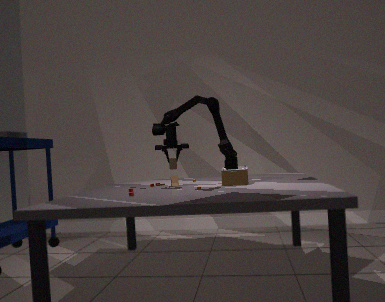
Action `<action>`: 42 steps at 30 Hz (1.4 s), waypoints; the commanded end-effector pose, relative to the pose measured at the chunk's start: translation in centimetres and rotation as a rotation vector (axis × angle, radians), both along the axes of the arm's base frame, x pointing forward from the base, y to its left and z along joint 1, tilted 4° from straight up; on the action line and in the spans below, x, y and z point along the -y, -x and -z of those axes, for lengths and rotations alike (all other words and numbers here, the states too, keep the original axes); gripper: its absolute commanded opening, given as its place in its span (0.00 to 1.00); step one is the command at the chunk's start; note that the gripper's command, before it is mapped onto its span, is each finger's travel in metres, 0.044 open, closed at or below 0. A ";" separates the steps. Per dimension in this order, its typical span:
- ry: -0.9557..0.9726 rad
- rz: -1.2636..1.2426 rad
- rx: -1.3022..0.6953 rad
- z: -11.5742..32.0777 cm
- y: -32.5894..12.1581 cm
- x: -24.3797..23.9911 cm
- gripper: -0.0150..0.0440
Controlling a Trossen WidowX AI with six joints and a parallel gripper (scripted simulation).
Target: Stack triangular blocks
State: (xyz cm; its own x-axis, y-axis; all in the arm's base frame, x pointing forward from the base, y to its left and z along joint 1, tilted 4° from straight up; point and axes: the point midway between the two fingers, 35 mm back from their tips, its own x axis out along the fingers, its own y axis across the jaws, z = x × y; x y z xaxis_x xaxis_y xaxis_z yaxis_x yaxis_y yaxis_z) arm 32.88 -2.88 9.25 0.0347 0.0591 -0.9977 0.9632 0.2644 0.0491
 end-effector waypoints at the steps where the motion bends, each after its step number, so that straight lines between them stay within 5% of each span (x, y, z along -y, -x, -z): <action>1: -0.005 -0.005 -0.008 2.1 0.0 0.7 0.25; 20: -0.003 -0.005 -0.009 7.8 0.1 2.9 0.25; 42: -0.012 -0.009 -0.008 7.9 -0.1 2.7 0.25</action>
